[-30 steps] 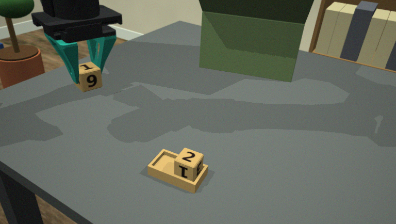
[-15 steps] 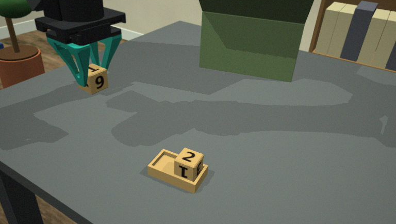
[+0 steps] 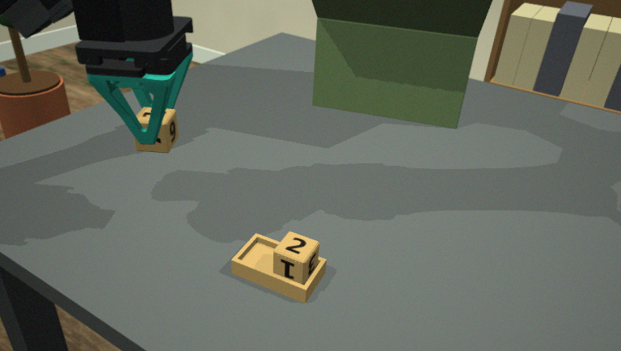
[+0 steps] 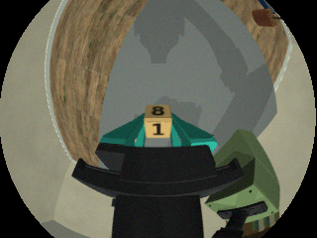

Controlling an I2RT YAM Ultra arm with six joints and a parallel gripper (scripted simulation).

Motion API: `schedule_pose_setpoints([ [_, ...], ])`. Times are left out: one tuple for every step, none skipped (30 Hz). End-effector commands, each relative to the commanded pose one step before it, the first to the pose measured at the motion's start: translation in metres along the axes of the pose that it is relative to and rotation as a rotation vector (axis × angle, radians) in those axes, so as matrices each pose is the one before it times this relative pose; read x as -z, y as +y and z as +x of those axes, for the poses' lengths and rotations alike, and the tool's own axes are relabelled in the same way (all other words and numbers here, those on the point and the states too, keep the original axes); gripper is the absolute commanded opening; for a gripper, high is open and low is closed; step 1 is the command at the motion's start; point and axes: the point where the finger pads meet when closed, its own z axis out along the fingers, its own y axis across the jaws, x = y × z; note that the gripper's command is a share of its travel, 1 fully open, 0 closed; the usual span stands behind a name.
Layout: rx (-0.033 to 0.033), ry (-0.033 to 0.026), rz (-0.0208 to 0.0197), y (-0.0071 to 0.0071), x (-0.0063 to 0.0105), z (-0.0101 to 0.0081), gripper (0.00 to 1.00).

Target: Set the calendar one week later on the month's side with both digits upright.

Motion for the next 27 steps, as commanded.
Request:
schedule_pose_setpoints([
  [0.18284,-0.01692,0.00499,0.00282,0.00304,-0.00062,0.27],
  [0.04377,-0.00001,-0.00006,0.00109,0.0,0.00089,0.27],
  [0.03879,-0.00001,-0.00006,0.00099,0.0,0.00074,0.27],
  [0.01403,-0.00001,-0.00002,0.00037,0.0,0.00026,0.27],
  [0.05968,-0.00004,-0.00012,0.00158,0.00001,0.00107,0.27],
  [0.03581,-0.00003,-0.00008,0.00098,0.00001,0.00058,0.27],
  [0.04084,-0.00005,-0.0001,0.00114,0.00002,0.00063,0.27],
  [0.03938,-0.00006,-0.0001,0.00113,0.00002,0.00056,0.27],
  [0.01313,-0.00002,-0.00004,0.00038,0.00001,0.00017,0.27],
  [0.0606,-0.00011,-0.00017,0.00177,0.00004,0.00078,0.27],
  [0.02959,-0.00006,-0.00009,0.00089,0.00002,0.00033,0.27],
  [0.04574,-0.00011,-0.00014,0.00138,0.00004,0.00047,0.27],
  [0.03909,-0.00011,-0.00012,0.0012,0.00004,0.00035,0.27],
  [0.00126,0.0,0.0,0.00004,0.0,0.00001,0.27],
  [0.0,0.0,0.0,0.0,0.0,0.0,0.27],
  [0.0,0.0,0.0,0.0,0.0,0.0,0.27],
  [0.08109,-0.00027,-0.00026,0.0025,0.00009,0.00063,0.27],
  [0.06354,-0.00025,-0.00021,0.00199,0.00008,0.00034,0.27],
  [0.01176,-0.00005,-0.00004,0.00037,0.00002,0.00004,0.27],
  [0.05914,-0.00027,-0.0002,0.00187,0.00008,0.00019,0.27],
  [0.00968,-0.00005,-0.00003,0.00031,0.00001,0.00001,0.27],
  [0.06178,-0.00032,-0.0002,0.00196,0.0001,0.00007,0.27],
  [0.03988,-0.00023,-0.00012,0.00127,0.00007,-0.00003,0.27],
  [0.01443,-0.00009,-0.00004,0.00046,0.00003,-0.00003,0.27],
  [0.04658,-0.00029,-0.00014,0.00147,0.00008,-0.00011,0.27],
  [0.03877,-0.00025,-0.00011,0.00122,0.00007,-0.00015,0.27],
  [0.03107,-0.00021,-0.00008,0.00097,0.00006,-0.00015,0.27],
])
